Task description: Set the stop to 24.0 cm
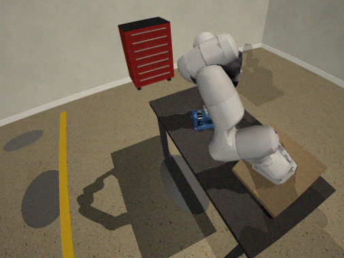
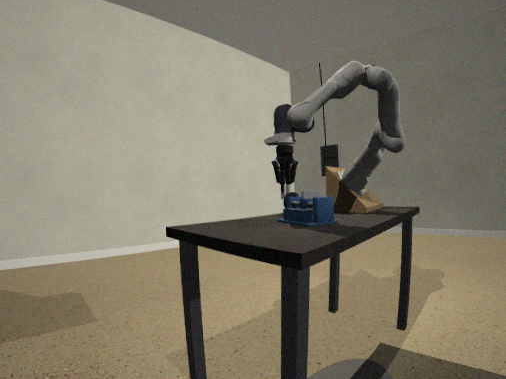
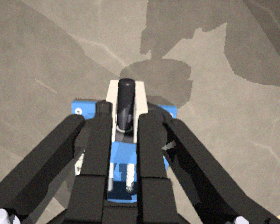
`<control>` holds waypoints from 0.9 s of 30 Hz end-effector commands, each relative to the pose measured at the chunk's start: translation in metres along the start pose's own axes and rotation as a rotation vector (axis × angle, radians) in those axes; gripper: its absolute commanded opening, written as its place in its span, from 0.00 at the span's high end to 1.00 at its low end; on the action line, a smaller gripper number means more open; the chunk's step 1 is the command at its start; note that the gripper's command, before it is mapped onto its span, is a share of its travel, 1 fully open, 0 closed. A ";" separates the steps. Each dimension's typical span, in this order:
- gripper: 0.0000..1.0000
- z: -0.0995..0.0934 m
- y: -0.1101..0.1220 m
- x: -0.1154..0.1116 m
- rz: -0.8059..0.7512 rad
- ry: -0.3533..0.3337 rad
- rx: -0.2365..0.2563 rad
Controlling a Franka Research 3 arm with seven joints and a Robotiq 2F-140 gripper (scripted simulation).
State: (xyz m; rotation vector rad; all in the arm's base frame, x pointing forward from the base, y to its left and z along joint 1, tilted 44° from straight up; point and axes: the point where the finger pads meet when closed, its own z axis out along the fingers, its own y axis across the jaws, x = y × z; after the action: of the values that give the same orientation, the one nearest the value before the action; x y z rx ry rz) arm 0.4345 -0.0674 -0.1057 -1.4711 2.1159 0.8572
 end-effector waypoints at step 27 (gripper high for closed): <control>0.96 -0.001 0.011 0.001 -0.001 -0.003 -0.002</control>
State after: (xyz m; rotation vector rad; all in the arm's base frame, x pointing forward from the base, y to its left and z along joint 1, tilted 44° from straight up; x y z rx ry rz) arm 0.4277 -0.0668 -0.1027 -1.4712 2.1164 0.8561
